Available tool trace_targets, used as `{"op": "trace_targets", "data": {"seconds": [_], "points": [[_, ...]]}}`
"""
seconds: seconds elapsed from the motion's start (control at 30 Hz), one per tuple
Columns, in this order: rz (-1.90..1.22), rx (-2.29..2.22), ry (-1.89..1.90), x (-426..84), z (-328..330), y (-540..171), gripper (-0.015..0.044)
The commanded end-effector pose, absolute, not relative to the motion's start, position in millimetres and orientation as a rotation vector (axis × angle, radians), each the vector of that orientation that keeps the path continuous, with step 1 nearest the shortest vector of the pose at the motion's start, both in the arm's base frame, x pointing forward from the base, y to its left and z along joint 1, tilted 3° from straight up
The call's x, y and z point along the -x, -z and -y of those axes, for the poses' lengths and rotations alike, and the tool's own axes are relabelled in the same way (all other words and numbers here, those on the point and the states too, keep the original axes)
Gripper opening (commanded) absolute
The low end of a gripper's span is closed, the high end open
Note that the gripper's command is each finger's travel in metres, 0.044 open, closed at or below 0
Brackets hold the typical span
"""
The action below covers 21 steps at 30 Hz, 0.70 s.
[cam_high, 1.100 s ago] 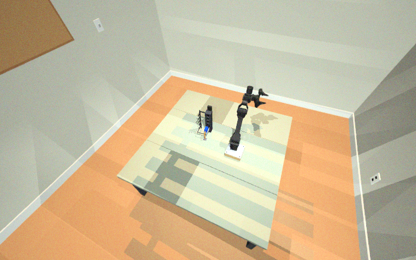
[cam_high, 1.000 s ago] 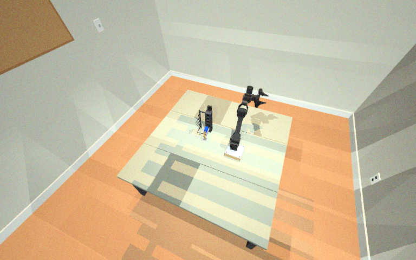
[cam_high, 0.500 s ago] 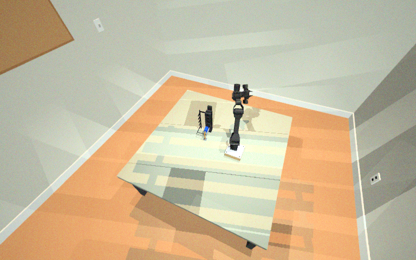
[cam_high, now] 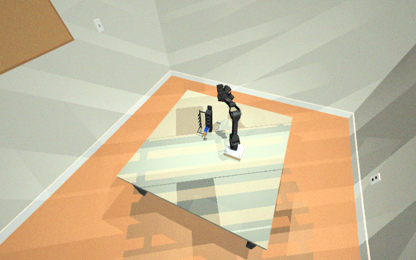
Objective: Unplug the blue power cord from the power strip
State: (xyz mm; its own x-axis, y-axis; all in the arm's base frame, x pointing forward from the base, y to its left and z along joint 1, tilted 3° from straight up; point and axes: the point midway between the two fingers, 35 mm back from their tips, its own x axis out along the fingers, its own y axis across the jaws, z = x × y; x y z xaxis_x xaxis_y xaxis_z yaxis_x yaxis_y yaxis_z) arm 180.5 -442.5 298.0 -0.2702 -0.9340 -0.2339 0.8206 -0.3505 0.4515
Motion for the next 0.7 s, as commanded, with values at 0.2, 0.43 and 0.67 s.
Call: {"op": "trace_targets", "data": {"seconds": [0.2,0.43,0.67], "points": [[-0.158,-0.363,1.437,-291,361,-300,0.016],[-0.35,-0.191,1.136,-345,292,-302,0.016],[-0.442,-0.032,0.885,-379,230,-304,0.016]]}}
